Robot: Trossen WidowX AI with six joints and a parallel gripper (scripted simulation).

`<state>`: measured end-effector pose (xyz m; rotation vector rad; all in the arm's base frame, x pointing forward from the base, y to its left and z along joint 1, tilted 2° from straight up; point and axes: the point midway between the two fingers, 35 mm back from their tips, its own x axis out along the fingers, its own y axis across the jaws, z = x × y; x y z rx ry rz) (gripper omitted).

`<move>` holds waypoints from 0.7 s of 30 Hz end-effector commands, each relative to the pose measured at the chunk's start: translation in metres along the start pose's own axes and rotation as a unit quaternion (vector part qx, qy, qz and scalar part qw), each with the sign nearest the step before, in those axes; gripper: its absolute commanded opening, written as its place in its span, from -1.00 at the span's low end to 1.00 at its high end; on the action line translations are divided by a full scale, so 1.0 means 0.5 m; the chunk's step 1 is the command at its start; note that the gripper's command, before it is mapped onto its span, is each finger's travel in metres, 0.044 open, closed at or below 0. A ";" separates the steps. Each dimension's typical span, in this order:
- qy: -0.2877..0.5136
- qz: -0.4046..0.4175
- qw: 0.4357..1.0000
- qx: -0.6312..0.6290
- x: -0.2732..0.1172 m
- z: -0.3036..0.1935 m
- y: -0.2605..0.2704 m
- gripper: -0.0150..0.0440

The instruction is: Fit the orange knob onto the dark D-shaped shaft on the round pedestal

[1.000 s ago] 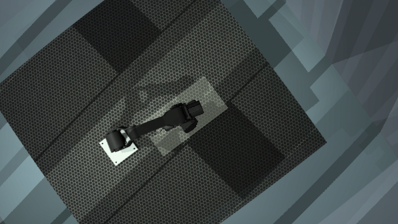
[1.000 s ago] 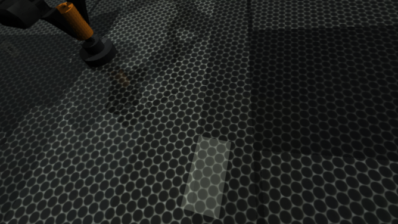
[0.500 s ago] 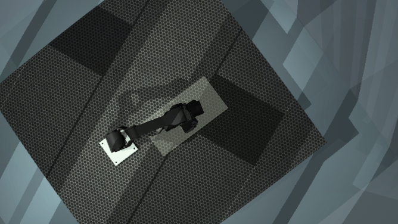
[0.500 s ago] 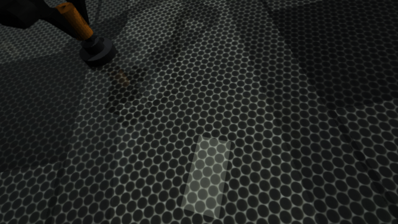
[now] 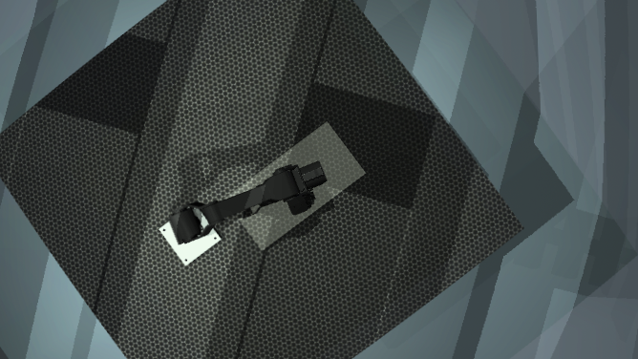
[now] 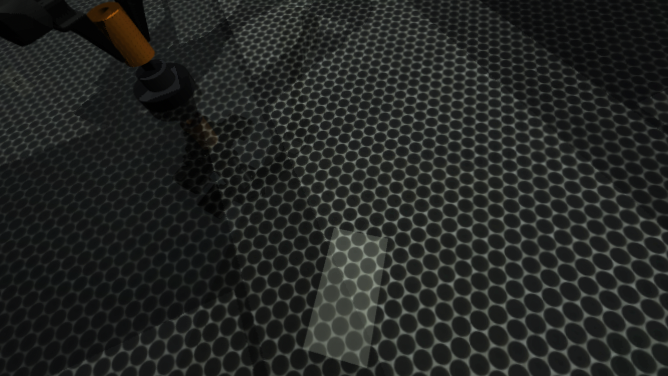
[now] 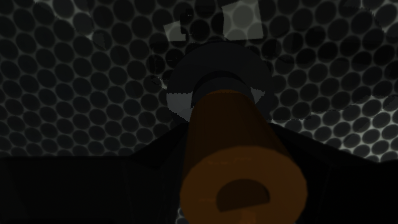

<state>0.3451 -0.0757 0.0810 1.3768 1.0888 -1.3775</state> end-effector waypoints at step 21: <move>-0.002 0.000 1.000 0.017 0.008 0.003 0.000 -0.49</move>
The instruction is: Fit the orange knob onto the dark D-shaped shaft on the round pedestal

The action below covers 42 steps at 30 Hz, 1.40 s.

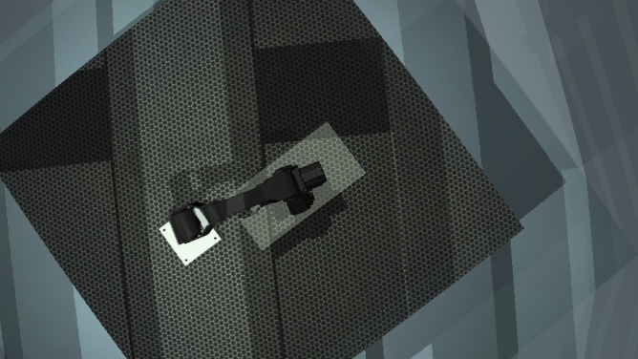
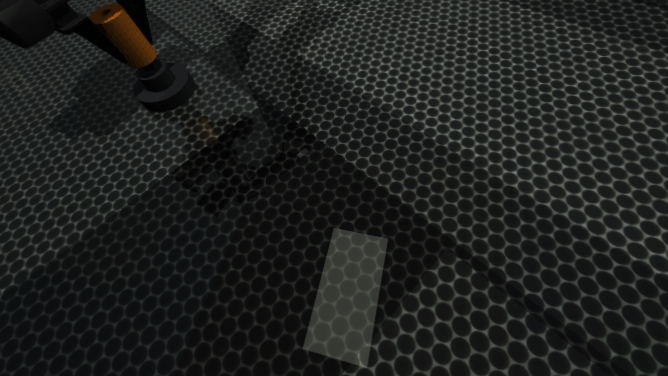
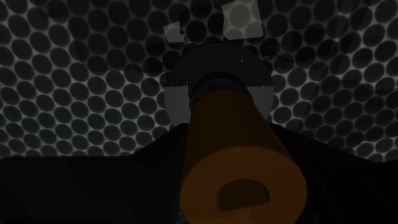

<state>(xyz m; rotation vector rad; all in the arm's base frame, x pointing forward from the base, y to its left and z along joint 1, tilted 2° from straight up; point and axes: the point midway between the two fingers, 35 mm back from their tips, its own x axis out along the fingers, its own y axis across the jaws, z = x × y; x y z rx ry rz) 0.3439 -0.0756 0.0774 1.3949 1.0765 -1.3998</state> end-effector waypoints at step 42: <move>-0.002 0.002 0.994 0.108 -0.008 0.002 0.003 -0.49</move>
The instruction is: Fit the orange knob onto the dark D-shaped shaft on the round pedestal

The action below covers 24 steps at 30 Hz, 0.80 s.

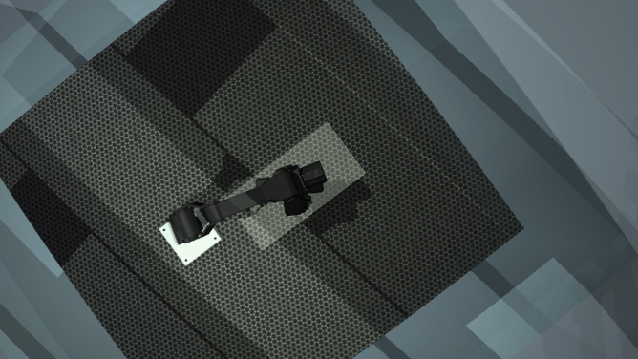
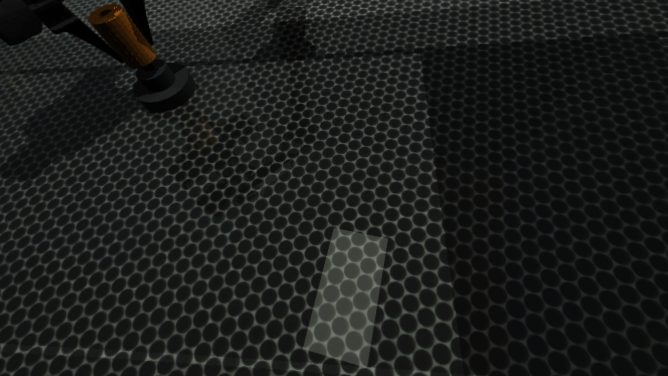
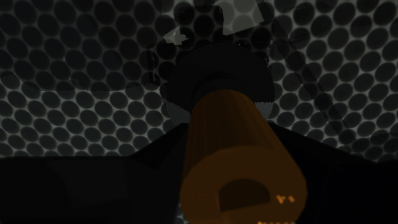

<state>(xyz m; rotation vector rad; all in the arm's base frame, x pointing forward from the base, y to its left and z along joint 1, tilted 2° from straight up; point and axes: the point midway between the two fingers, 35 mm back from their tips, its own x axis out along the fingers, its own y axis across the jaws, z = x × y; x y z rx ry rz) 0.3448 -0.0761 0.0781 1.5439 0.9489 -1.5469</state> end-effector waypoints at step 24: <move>-0.002 0.001 0.994 0.108 0.001 0.001 0.000 -0.49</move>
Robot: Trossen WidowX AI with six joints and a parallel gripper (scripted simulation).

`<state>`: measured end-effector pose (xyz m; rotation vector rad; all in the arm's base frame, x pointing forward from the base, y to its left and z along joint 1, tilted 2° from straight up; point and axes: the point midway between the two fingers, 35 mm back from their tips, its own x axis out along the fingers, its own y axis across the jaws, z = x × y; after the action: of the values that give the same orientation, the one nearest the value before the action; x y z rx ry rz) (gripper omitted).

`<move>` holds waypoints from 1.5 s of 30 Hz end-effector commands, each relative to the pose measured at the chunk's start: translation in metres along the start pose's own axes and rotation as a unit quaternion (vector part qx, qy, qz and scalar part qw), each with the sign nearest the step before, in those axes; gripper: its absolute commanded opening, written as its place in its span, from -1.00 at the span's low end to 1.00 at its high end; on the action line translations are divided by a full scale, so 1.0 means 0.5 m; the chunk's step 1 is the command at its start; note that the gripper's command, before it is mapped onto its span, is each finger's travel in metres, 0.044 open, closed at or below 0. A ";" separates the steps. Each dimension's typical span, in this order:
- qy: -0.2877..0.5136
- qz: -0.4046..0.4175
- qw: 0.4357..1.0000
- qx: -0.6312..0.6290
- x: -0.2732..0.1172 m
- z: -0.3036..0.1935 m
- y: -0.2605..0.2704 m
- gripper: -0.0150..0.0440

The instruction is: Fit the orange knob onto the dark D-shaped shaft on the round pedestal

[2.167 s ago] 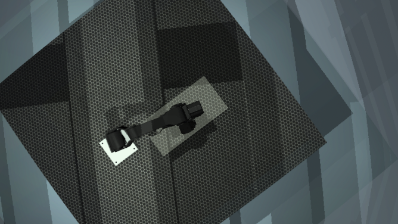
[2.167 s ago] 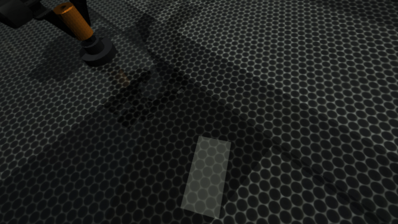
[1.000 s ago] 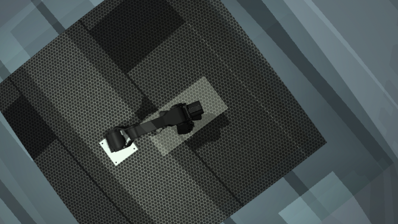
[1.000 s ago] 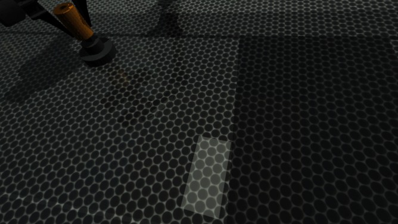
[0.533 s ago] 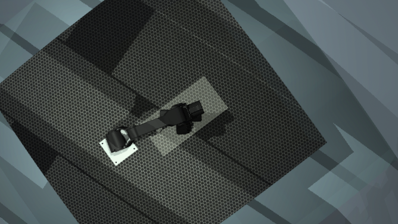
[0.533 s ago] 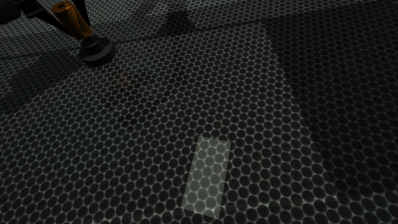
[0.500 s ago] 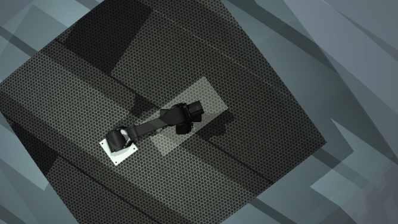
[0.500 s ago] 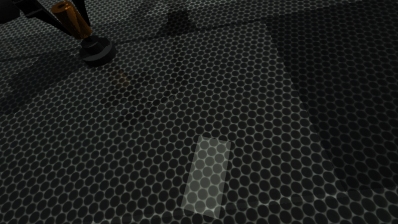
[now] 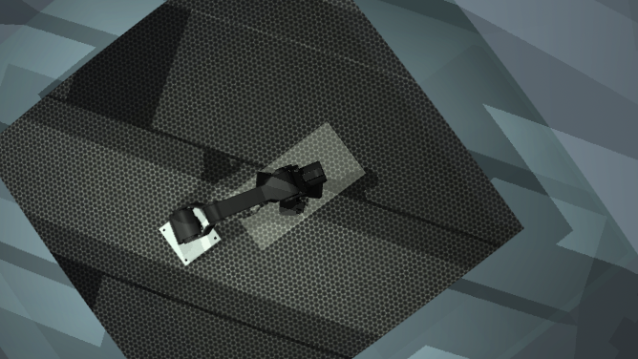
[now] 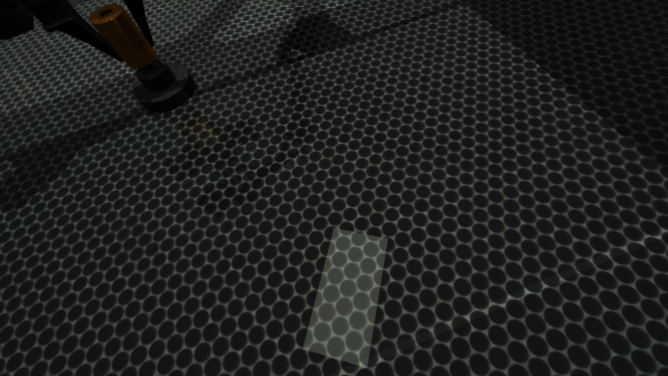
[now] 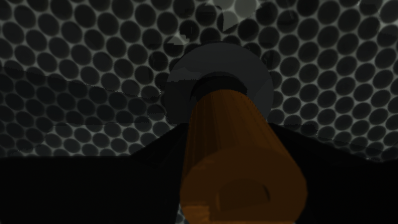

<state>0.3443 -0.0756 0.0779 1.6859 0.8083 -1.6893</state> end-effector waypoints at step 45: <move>-0.001 0.002 0.994 0.109 0.002 0.001 0.003 -0.49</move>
<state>0.3446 -0.0760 0.0777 1.8239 0.6488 -1.8278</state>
